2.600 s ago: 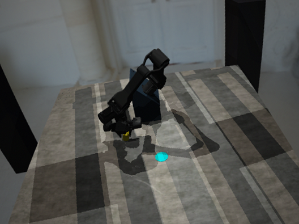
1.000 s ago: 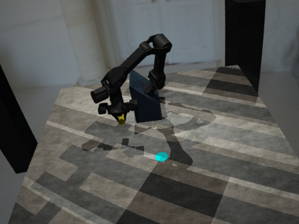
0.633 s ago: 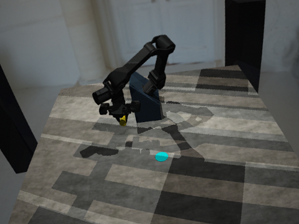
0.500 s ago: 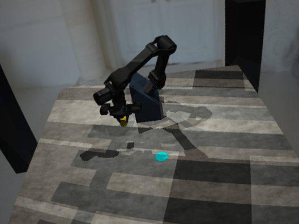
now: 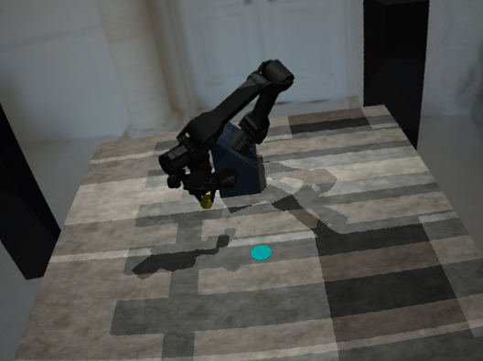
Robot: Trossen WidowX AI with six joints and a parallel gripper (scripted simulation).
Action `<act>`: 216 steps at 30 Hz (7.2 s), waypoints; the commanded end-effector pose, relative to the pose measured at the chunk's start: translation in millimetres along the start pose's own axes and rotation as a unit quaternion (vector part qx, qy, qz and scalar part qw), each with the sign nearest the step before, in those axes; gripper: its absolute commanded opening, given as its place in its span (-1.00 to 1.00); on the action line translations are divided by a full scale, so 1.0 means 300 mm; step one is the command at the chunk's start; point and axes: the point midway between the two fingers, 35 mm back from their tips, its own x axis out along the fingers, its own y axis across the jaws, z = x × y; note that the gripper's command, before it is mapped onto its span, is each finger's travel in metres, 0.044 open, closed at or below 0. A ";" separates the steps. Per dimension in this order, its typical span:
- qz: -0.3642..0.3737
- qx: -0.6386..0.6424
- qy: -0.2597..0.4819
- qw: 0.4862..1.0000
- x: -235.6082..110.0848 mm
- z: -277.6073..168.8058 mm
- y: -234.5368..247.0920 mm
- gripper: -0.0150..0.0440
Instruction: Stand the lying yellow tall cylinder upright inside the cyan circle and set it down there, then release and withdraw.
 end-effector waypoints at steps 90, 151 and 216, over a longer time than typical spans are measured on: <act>-0.079 0.083 -0.049 0.992 0.081 0.235 0.415 -0.14; -0.193 0.053 -0.195 0.960 0.194 0.277 0.348 -0.14; -0.215 0.048 -0.398 0.890 0.195 0.282 0.380 -0.14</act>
